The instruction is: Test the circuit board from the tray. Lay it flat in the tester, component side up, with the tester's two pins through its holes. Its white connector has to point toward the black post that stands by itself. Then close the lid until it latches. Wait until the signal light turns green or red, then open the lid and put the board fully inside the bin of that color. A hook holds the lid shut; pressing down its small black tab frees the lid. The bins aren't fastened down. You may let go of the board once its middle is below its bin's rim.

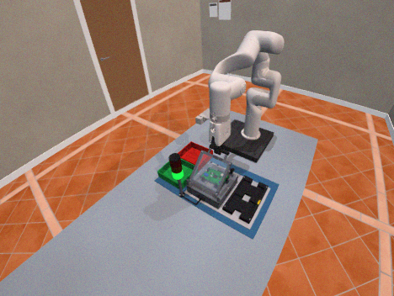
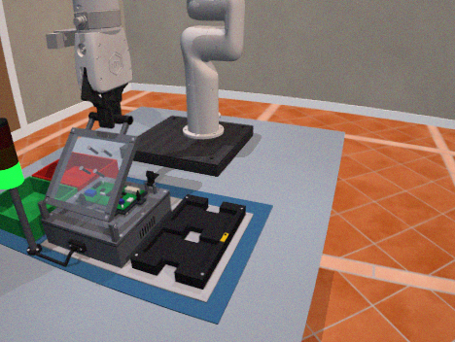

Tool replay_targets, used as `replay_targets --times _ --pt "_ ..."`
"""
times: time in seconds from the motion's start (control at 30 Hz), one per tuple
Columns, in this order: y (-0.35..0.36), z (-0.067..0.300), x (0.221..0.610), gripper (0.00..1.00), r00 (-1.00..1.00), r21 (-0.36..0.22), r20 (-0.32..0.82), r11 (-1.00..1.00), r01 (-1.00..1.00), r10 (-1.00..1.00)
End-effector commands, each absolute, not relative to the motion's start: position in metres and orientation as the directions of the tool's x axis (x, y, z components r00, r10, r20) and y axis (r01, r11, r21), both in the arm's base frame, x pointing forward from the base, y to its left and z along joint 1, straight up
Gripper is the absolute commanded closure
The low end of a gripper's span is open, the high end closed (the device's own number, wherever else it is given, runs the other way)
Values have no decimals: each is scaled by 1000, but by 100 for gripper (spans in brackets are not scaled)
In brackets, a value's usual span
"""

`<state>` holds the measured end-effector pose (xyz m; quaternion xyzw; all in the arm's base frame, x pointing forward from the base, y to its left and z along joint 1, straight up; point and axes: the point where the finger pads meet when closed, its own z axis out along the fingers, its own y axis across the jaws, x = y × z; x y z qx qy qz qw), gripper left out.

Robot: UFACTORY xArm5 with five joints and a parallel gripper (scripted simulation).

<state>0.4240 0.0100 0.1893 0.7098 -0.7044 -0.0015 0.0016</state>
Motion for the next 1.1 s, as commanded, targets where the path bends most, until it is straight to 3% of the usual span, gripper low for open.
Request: replay_targets --times 0.0,1.07 --pt "10 191 425 100 7 0 0 -7 -1000 -1000" --pt "10 201 435 100 7 0 0 -7 -1000 -1000"
